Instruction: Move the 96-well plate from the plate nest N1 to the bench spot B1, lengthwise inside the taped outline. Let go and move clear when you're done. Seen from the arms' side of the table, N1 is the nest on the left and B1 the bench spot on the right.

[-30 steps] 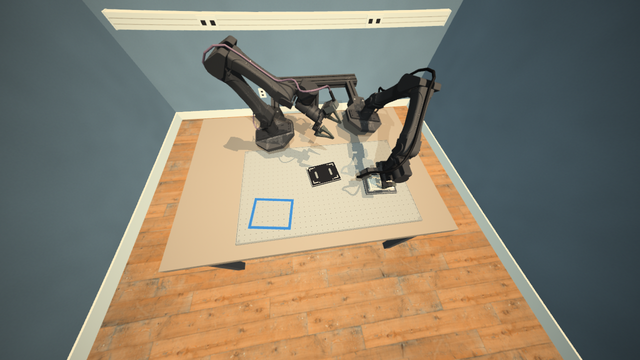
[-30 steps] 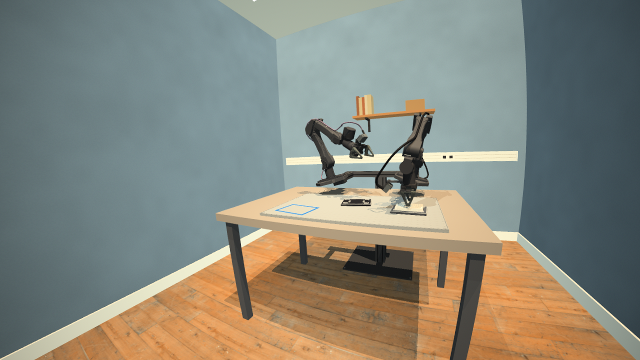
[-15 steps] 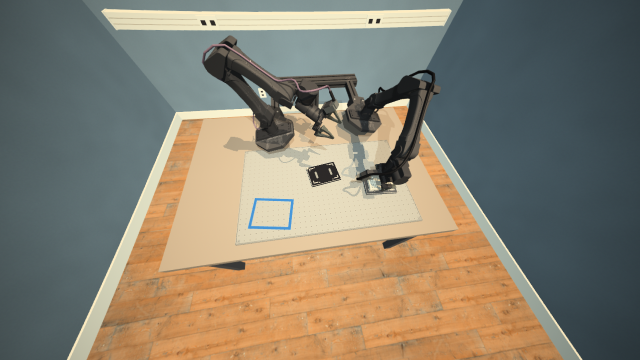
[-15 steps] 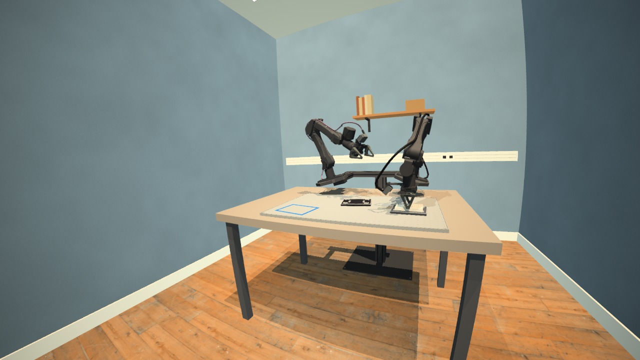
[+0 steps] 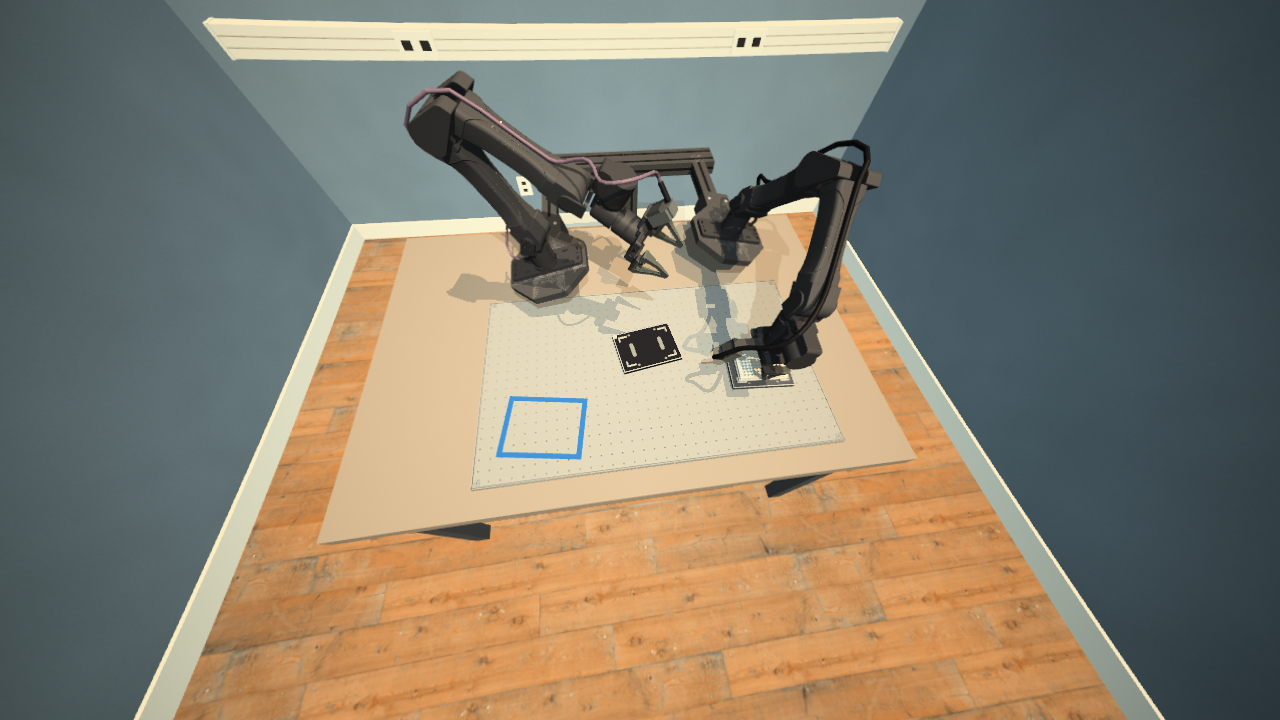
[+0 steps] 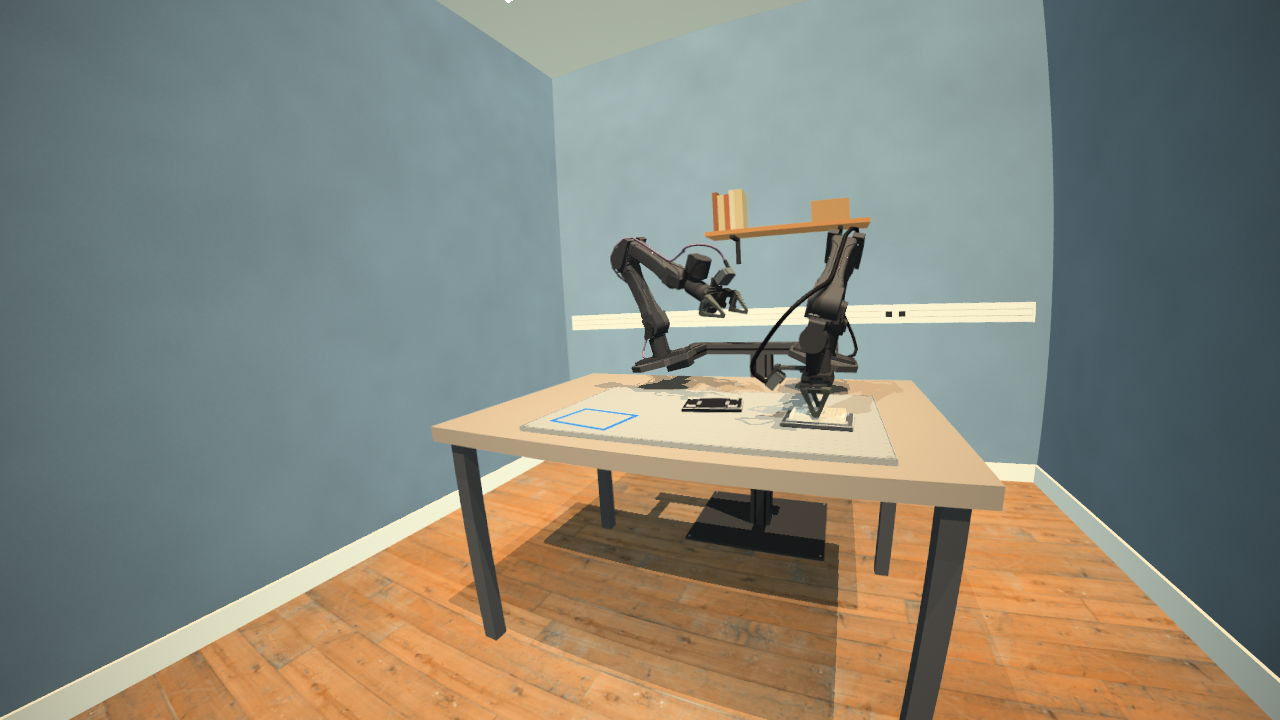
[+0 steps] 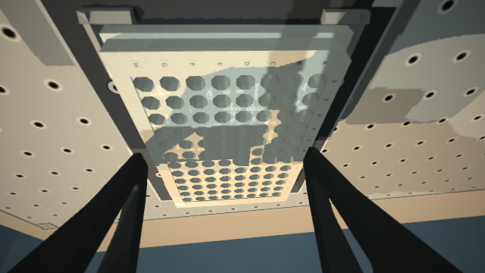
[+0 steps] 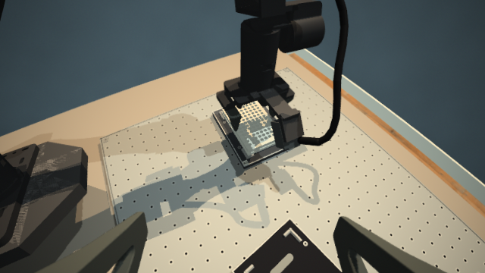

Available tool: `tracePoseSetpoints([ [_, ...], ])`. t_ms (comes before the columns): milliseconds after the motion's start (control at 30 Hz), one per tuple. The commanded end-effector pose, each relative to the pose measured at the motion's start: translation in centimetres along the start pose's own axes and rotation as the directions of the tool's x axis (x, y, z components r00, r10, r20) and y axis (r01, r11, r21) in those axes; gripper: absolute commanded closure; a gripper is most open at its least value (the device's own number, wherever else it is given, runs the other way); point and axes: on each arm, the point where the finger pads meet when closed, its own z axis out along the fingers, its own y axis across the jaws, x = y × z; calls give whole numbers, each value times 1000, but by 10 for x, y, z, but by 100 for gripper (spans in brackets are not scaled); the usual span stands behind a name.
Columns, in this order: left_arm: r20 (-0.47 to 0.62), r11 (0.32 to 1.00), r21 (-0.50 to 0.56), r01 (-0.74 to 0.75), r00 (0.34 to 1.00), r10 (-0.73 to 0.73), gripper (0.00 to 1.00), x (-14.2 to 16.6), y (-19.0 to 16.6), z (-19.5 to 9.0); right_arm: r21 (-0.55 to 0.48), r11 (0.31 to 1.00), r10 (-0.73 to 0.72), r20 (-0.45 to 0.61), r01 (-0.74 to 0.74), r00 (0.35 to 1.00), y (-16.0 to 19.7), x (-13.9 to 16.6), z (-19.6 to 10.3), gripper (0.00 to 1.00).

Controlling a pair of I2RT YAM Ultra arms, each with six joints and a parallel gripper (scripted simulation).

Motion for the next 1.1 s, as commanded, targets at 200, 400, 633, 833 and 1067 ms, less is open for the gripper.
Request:
tracePoseSetpoints([
  [200, 2, 1000, -22, 0, 1000, 1, 16, -1, 4, 3, 5, 1000, 5, 10, -5, 1000, 0, -3, -3, 0],
  [400, 2, 1000, -22, 0, 1000, 1, 24, -1, 4, 3, 5, 1000, 5, 10, -5, 1000, 0, -3, -3, 0],
  [633, 7, 1000, -11, -4, 1000, 4, 33, 0, 3, 8, 5, 1000, 5, 10, -5, 1000, 0, -3, -3, 0],
  [833, 2, 1000, -22, 0, 1000, 1, 40, 0, 5, 3, 5, 1000, 5, 10, -5, 1000, 0, -3, -3, 0],
  [1067, 2, 1000, -22, 0, 1000, 1, 50, 0, 5, 3, 5, 1000, 5, 10, -5, 1000, 0, -3, -3, 0],
])
